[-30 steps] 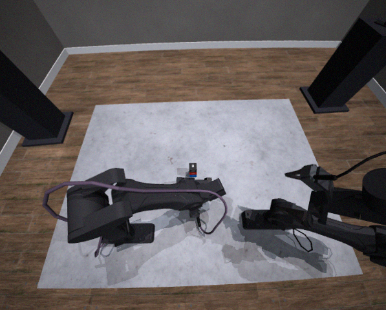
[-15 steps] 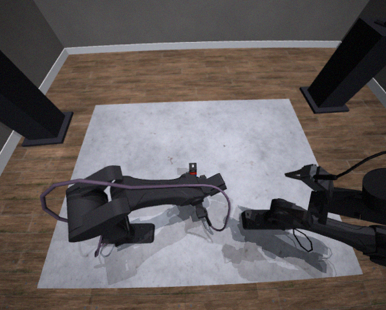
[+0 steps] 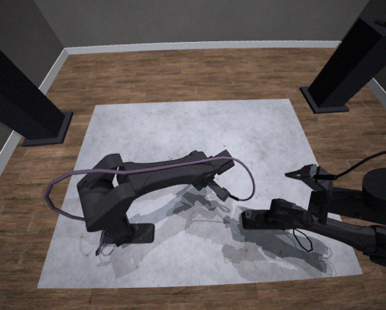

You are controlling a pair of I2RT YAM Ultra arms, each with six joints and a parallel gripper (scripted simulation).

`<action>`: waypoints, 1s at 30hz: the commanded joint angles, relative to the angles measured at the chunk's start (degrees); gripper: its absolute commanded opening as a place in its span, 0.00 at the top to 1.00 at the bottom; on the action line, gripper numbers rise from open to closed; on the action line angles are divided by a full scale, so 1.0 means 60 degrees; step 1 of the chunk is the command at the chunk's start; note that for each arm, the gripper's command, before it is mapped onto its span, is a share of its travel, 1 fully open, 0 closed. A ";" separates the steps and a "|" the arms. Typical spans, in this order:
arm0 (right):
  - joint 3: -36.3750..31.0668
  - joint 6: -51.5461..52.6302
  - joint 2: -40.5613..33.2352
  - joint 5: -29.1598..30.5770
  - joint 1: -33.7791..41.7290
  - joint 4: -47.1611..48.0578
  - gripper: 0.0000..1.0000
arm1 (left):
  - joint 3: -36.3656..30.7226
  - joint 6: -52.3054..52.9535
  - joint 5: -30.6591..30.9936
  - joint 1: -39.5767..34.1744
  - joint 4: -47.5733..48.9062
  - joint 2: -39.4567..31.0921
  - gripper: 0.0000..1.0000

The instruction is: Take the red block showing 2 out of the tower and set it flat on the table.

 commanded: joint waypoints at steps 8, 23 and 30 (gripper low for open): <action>-0.0096 0.0044 -0.0046 0.0017 0.0049 -0.0060 0.00 | 0.2003 -0.3488 0.1789 0.0750 -0.2123 0.0688 0.45; -0.0096 0.0044 -0.0046 0.0017 0.0049 -0.0060 0.00 | 0.3498 -0.5479 0.2620 0.2444 -0.4142 0.0896 0.45; -0.0096 0.0044 -0.0046 0.0017 0.0049 -0.0060 0.00 | 0.3546 -0.5388 0.2631 0.2617 -0.4071 0.0810 0.45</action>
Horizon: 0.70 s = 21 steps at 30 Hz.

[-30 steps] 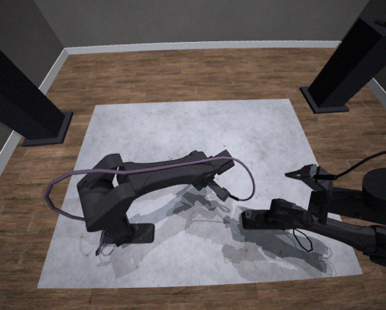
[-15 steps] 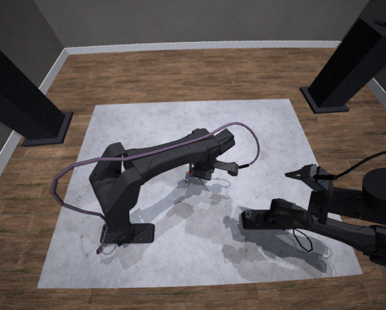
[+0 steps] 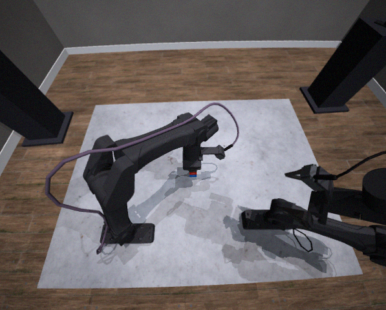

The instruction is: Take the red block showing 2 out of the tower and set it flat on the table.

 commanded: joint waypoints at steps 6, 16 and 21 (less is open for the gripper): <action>-0.0096 0.0044 -0.0046 0.0017 0.0049 -0.0060 0.00 | 0.0357 -0.0067 0.0238 -0.0035 -0.0158 -0.0223 0.45; -0.0096 0.0044 -0.0046 0.0017 0.0049 -0.0060 0.00 | 0.0120 -0.0209 0.0240 -0.0164 0.0270 0.0137 0.45; -0.0096 0.0044 -0.0046 0.0017 0.0049 -0.0060 0.00 | -0.0173 -0.0184 0.0237 -0.0162 0.0518 0.0204 0.45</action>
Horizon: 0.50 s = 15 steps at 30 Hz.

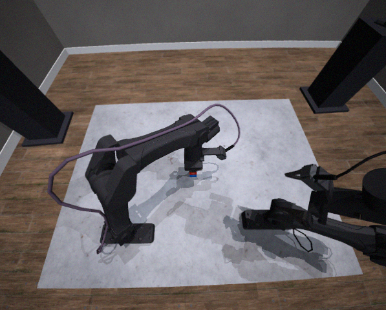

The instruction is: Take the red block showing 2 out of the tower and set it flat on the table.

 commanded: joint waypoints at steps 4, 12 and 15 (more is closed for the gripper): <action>-0.0096 0.0044 -0.0046 0.0017 0.0049 -0.0060 0.00 | -0.0236 -0.0043 0.0161 -0.0057 0.0443 0.0059 0.45; -0.0096 0.0044 -0.0046 0.0017 0.0049 -0.0060 0.00 | -0.0572 -0.0044 0.0161 -0.0057 0.0859 0.0194 0.45; -0.0096 0.0044 -0.0046 0.0017 0.0049 -0.0060 0.00 | -0.0582 -0.0044 0.0161 -0.0057 0.0917 0.0209 0.45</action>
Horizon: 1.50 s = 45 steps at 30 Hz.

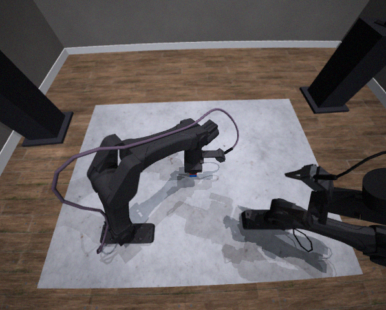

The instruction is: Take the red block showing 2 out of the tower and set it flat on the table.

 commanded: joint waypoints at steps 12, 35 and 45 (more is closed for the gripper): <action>-0.0096 0.0044 -0.0046 0.0017 0.0049 -0.0060 0.00 | -0.0124 -0.0002 0.0160 -0.0010 0.0339 -0.0118 0.66; -0.0096 0.0044 -0.0046 0.0017 0.0049 -0.0060 0.00 | 0.0793 0.0061 0.0156 0.0060 -0.0911 -0.0454 0.73; -0.0096 0.0044 -0.0046 0.0017 0.0049 -0.0060 0.00 | 0.0407 0.0060 0.0158 0.0064 -0.0820 -0.0728 0.73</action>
